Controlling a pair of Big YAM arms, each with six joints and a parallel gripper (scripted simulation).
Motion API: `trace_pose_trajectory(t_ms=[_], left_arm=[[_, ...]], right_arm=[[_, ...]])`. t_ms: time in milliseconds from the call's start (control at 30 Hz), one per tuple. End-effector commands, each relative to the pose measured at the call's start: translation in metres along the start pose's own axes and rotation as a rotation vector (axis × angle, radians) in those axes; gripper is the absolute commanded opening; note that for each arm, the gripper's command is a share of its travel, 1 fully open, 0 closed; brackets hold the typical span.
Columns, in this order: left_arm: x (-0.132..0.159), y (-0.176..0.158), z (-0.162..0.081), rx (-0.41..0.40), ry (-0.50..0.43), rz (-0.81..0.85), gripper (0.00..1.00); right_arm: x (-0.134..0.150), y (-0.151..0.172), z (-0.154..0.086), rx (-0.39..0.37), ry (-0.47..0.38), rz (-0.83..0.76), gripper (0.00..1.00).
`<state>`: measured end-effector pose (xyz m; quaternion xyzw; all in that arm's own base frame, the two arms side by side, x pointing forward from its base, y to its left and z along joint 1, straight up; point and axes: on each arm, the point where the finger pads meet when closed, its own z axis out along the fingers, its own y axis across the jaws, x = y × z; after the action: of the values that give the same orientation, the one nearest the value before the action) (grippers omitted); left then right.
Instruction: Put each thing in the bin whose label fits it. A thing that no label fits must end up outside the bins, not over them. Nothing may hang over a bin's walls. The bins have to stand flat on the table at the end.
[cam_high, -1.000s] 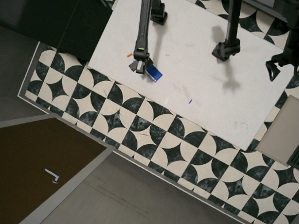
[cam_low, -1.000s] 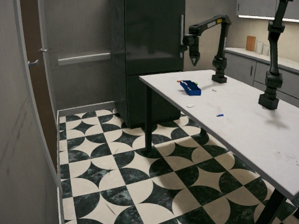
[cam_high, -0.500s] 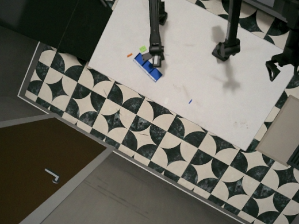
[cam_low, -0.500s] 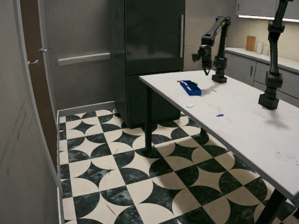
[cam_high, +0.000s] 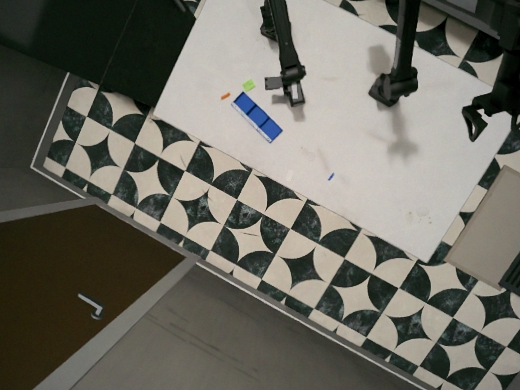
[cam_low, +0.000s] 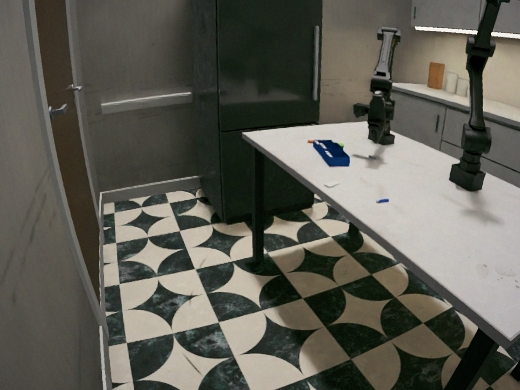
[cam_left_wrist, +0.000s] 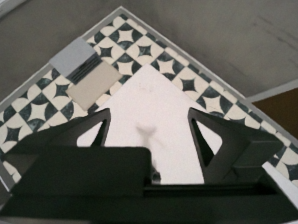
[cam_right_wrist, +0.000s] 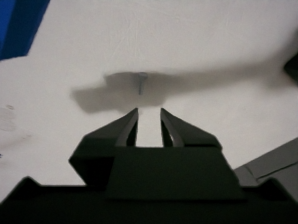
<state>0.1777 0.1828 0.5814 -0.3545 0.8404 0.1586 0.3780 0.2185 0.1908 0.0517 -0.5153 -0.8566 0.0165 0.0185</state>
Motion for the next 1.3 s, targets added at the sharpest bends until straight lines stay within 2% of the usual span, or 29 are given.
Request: trace_pose_trajectory(t_ms=[0, 33, 67, 167, 367, 467, 733, 1067, 1100, 1167, 1267], left_arm=[[-0.008, -0.004, -0.023, 0.009, -0.042, 0.009, 1.00], [-0.008, -0.004, -0.023, 0.009, -0.042, 0.009, 1.00], [-0.008, -0.004, -0.023, 0.009, -0.042, 0.009, 1.00], [-0.008, -0.004, -0.023, 0.009, -0.042, 0.009, 1.00], [-0.008, -0.004, -0.023, 0.009, -0.042, 0.009, 1.00], [-0.008, -0.004, -0.023, 0.009, -0.042, 0.009, 1.00], [-0.008, -0.004, -0.023, 0.009, -0.042, 0.009, 1.00], [-0.008, -0.004, -0.023, 0.009, -0.042, 0.009, 1.00], [-0.008, -0.004, -0.023, 0.009, -0.042, 0.009, 1.00], [-0.008, -0.004, -0.023, 0.009, -0.042, 0.009, 1.00], [-0.008, -0.004, -0.023, 0.009, -0.042, 0.009, 1.00]], right_arm=[[-0.003, 0.037, -0.028, -0.092, 0.008, 0.114, 0.29], [-0.003, 0.037, -0.028, -0.092, 0.008, 0.114, 0.29], [-0.008, 0.016, -0.010, -0.078, -0.005, 0.171, 0.29], [-0.002, 0.018, -0.012, -0.086, -0.003, 0.149, 0.29], [-0.007, 0.010, -0.009, -0.067, -0.008, 0.159, 0.29], [-0.006, 0.019, -0.016, -0.086, -0.002, 0.161, 0.29], [-0.010, 0.010, -0.010, -0.066, -0.008, 0.153, 0.29], [-0.006, 0.018, -0.014, -0.077, -0.003, 0.149, 0.29], [-0.012, 0.008, -0.009, -0.064, -0.009, 0.150, 0.29], [-0.012, 0.008, -0.009, -0.064, -0.009, 0.150, 0.29], [-0.007, 0.023, -0.021, -0.096, 0.000, 0.151, 0.29]])
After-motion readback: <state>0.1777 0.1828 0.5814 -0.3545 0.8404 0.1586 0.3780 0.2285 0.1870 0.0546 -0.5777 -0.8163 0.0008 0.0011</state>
